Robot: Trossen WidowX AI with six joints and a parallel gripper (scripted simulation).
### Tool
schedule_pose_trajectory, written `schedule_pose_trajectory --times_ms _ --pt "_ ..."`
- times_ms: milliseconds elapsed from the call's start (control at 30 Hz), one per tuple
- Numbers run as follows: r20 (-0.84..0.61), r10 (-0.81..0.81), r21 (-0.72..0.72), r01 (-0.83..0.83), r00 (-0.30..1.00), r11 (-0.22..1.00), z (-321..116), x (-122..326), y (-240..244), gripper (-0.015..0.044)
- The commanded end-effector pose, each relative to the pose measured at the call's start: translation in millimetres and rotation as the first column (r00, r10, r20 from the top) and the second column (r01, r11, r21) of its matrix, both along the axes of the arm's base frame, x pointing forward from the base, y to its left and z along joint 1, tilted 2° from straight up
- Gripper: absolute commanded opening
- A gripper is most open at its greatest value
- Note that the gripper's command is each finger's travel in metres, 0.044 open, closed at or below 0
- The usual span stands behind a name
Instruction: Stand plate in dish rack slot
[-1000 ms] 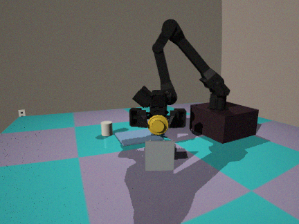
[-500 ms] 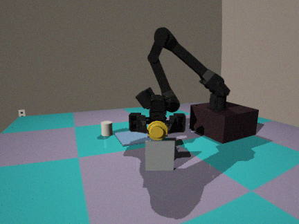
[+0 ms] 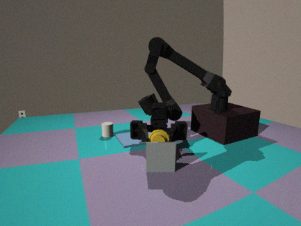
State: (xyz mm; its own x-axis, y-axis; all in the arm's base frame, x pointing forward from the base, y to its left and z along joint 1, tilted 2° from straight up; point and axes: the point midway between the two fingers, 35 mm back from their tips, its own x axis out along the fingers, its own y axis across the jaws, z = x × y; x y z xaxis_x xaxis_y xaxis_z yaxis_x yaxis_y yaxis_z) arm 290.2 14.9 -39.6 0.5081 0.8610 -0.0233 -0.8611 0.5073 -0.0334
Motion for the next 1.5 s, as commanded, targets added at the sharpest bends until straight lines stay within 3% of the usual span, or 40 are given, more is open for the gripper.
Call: schedule_pose_trajectory --times_ms 0,233,733,1067,1467 --pt "-0.003 0.000 0.001 0.000 1.000 1.000 1 0 0 0.0000" --pt "-0.003 0.000 0.001 0.000 1.000 1.000 1 0 0 0.0000" --pt "0.002 0.000 -0.001 0.000 1.000 1.000 1 0 0 0.0394" --pt "0.002 -0.001 -0.001 0.001 1.000 1.000 3 0 0 0.0400" --pt "0.040 -0.005 0.000 0.005 0.999 1.000 114 4 -8 0.0400"
